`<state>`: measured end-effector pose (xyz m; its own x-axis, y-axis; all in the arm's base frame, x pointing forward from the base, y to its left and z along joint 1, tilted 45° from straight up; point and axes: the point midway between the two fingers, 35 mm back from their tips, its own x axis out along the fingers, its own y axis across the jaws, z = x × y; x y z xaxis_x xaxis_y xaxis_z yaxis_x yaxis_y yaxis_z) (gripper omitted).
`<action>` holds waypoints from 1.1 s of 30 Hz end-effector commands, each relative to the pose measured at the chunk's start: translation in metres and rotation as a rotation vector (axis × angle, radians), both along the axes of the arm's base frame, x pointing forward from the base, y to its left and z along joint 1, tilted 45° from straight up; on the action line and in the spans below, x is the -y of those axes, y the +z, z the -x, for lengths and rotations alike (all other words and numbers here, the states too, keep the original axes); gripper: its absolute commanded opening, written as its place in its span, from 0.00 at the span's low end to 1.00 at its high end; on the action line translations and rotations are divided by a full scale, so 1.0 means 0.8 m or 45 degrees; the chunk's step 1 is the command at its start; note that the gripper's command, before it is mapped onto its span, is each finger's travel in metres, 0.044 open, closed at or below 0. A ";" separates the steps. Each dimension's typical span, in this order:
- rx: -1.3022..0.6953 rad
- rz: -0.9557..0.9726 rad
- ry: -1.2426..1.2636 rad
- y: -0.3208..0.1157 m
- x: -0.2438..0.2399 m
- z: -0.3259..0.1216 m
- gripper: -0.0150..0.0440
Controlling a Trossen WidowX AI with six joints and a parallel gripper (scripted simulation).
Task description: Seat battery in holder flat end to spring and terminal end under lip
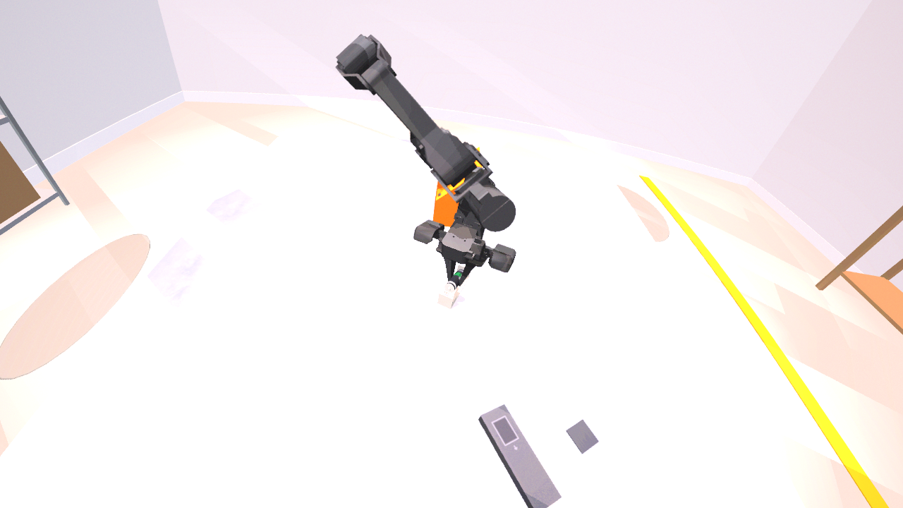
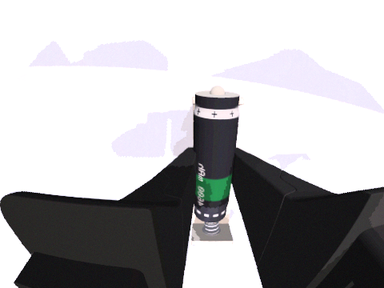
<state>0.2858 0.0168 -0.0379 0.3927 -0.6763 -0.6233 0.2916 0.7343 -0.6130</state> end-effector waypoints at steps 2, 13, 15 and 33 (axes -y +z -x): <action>0.021 0.016 0.029 -0.004 0.002 0.001 0.36; 0.070 0.032 0.081 -0.011 0.004 0.002 0.36; 0.079 0.035 0.090 -0.012 0.005 0.002 0.36; 0.155 0.062 0.165 -0.016 0.010 0.007 0.36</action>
